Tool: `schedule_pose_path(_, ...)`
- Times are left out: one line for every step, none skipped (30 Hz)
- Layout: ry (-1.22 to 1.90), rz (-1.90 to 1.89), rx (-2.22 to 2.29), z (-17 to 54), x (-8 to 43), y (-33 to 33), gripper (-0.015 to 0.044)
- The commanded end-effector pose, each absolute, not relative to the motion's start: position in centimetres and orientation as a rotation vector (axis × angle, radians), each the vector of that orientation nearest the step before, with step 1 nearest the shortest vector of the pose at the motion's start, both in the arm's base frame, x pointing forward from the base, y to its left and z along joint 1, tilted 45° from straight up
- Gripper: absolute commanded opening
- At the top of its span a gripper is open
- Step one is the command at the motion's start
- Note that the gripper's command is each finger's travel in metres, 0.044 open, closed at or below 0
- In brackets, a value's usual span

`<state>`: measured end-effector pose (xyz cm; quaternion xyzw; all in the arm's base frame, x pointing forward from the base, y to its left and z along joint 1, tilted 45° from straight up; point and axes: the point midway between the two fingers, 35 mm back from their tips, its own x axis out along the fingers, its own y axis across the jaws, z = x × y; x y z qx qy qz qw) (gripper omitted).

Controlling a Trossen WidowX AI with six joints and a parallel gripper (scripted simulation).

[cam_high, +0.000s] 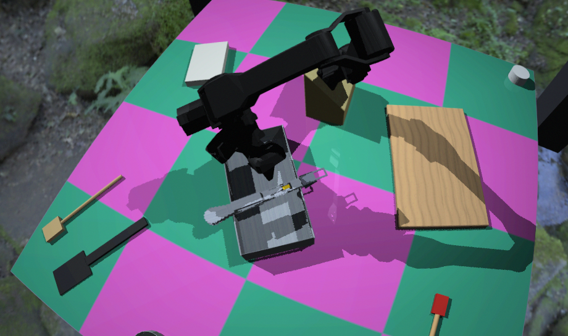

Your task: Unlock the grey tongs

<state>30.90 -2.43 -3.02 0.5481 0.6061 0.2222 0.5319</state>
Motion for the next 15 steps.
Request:
schedule_pose_path(1.468, 0.57, 1.332, -3.58, 30.3, -1.42, 0.026)
schedule_pose_path(1.468, 0.57, 1.332, -3.58, 30.3, -1.42, 0.026)
schedule_pose_path(1.468, 0.57, 1.332, -3.48, 30.46, -1.29, 0.026)
schedule_pose_path(1.468, 0.571, 1.332, -3.24, 30.8, -1.01, 0.026)
schedule_pose_path(1.468, 0.571, 1.332, -3.1, 31.0, -0.84, 0.026)
schedule_pose_path(1.468, 0.571, 1.332, -3.1, 31.0, -0.84, 0.026)
schedule_pose_path(1.468, 0.571, 1.332, -3.1, 31.0, -0.84, 0.026)
schedule_pose_path(1.468, 0.571, 1.332, -3.1, 31.0, -0.84, 0.026)
schedule_pose_path(1.468, 0.571, 1.332, -3.1, 31.02, -0.84, 0.026)
schedule_pose_path(1.468, 0.571, 1.332, -3.1, 31.02, -0.84, 0.026)
schedule_pose_path(1.468, 0.571, 1.332, -3.1, 31.02, -0.84, 0.026)
schedule_pose_path(1.468, 0.571, 1.332, -3.11, 31.02, -0.81, 0.026)
schedule_pose_path(1.468, 0.57, 1.332, -3.14, 31.04, -0.77, 0.026)
schedule_pose_path(1.468, 0.57, 1.332, -3.18, 31.06, -0.7, 0.026)
schedule_pose_path(1.468, 0.569, 1.331, -3.24, 31.08, -0.61, 0.026)
